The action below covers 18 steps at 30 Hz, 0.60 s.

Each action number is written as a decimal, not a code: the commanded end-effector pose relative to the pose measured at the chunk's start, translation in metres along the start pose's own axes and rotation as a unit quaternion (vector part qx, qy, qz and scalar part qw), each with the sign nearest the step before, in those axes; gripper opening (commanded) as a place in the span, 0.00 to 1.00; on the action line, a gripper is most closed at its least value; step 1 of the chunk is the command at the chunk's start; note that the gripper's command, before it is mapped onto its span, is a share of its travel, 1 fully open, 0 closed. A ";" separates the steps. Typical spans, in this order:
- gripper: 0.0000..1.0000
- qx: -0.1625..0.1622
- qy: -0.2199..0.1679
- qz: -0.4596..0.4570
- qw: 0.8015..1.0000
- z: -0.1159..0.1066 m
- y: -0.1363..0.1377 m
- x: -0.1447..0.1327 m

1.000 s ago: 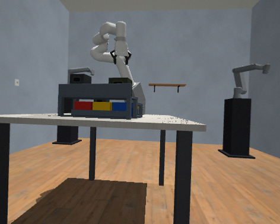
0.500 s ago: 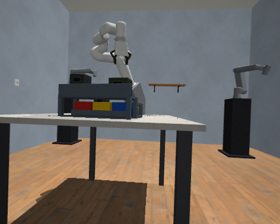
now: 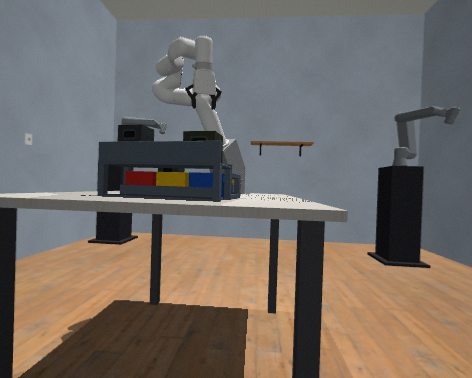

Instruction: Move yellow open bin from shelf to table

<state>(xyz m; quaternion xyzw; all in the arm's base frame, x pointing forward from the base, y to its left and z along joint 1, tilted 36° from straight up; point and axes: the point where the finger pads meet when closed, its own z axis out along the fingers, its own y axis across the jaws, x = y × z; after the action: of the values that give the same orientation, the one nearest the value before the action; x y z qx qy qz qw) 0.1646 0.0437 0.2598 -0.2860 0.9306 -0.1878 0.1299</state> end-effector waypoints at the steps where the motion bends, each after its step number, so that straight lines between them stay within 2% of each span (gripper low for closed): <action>1: 1.00 0.010 -0.048 0.121 0.991 -0.001 0.000 0.000; 3: 1.00 0.010 -0.048 0.121 0.991 -0.001 0.000 0.000; 4: 1.00 -0.002 0.009 -0.024 1.000 0.001 -0.002 -0.010; 8: 1.00 -0.010 0.046 -0.120 0.992 0.010 -0.011 -0.048; 18: 1.00 -0.010 0.046 -0.120 0.992 0.010 -0.011 -0.048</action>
<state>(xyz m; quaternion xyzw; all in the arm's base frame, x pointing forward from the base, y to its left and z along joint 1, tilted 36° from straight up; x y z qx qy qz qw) 0.1930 0.0538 0.2608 -0.3518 0.9056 -0.2137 0.1019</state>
